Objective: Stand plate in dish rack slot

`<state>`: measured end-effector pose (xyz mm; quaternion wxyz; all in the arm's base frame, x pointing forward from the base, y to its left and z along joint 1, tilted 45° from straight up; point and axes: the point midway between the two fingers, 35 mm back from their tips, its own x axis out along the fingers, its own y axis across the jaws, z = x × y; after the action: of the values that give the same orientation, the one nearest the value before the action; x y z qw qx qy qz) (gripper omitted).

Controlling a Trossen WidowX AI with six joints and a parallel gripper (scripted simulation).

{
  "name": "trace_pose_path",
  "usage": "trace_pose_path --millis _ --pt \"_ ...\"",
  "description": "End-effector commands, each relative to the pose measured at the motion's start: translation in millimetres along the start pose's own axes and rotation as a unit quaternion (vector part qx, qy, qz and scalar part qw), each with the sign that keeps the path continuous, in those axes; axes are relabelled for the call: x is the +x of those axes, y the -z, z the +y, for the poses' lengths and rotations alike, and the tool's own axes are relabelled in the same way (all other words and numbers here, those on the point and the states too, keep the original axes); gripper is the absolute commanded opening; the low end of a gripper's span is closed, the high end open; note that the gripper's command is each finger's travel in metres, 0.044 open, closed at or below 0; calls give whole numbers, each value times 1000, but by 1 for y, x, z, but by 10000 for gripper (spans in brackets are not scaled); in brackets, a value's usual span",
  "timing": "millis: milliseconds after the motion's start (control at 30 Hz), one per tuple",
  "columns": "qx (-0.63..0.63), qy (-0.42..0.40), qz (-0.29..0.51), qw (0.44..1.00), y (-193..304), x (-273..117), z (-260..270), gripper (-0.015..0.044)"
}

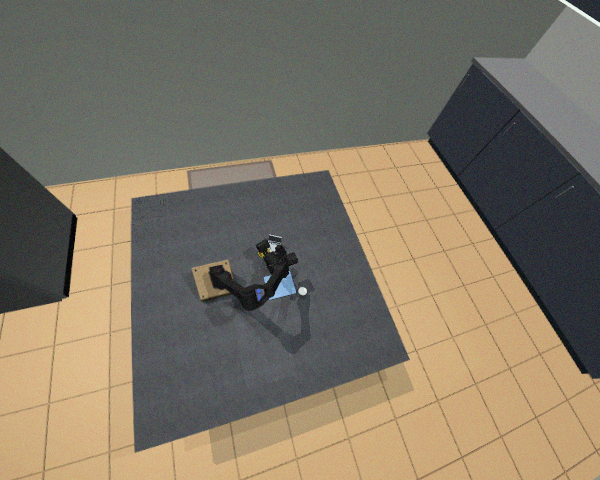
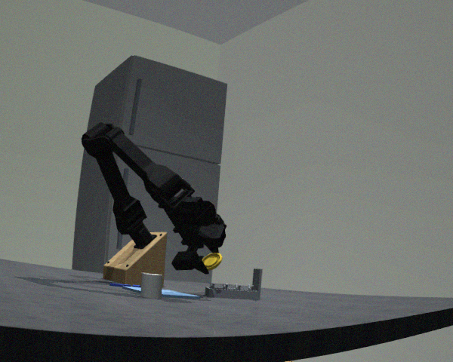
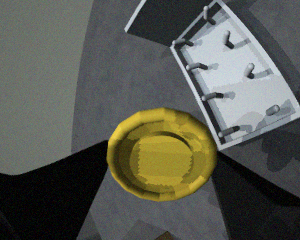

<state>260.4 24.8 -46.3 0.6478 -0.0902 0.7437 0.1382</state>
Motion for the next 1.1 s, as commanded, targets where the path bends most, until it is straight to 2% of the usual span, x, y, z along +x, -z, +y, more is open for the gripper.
trace_pose_path --millis 0,533,1067 --pt "-43 -28 -25 998 1 5 -3 0" --pt "-201 -81 -150 965 -1 12 -18 0" --pt "-353 -52 -294 887 1 8 -36 0"
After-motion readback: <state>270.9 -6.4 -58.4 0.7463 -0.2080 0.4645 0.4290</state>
